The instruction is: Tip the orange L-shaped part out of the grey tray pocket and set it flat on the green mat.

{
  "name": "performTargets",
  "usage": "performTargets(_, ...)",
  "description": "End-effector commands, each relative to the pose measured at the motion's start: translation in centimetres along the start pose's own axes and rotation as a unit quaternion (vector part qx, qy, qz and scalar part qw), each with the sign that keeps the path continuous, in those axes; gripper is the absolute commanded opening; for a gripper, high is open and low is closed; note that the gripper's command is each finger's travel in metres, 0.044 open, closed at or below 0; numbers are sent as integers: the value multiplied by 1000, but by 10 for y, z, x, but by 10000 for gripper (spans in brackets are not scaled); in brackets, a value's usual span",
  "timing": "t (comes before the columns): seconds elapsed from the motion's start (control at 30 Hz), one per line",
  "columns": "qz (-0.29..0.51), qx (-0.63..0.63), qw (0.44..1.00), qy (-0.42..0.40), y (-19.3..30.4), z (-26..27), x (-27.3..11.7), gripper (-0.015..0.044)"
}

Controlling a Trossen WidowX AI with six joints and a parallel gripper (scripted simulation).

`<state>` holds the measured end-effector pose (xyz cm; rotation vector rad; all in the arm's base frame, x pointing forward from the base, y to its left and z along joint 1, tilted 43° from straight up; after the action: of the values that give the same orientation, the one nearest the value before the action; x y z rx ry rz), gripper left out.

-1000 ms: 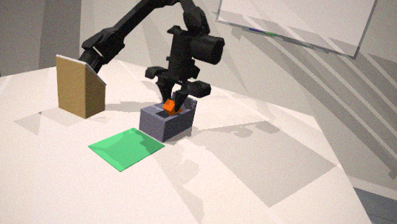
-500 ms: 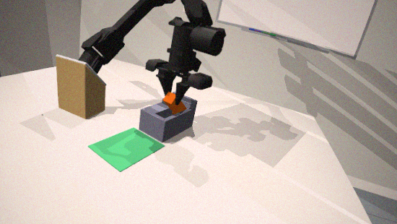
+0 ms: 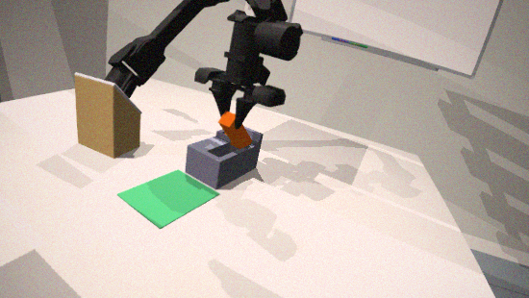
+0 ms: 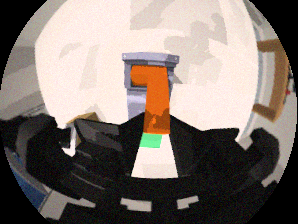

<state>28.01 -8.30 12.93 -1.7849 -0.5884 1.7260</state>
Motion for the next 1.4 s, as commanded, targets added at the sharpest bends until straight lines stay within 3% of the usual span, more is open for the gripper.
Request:
performTargets(0.0,-2,-3,1000,2,-1,-1,-7,0)
performTargets(0.93,-2,-2,1000,2,0,0,-40,0)
performTargets(1.37,0,-2,1000,2,64,17,-37,0)
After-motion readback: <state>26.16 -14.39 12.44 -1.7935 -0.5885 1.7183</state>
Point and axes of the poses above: the point midway between the two fingers, 35 mm back from their tips, its own x axis out along the fingers, its own z axis across the jaws, y = z × x, the point moved 10 cm from there along -x, back along the fingers, and after that the axes turned 12 degrees about -x, right-handed, at the moved point
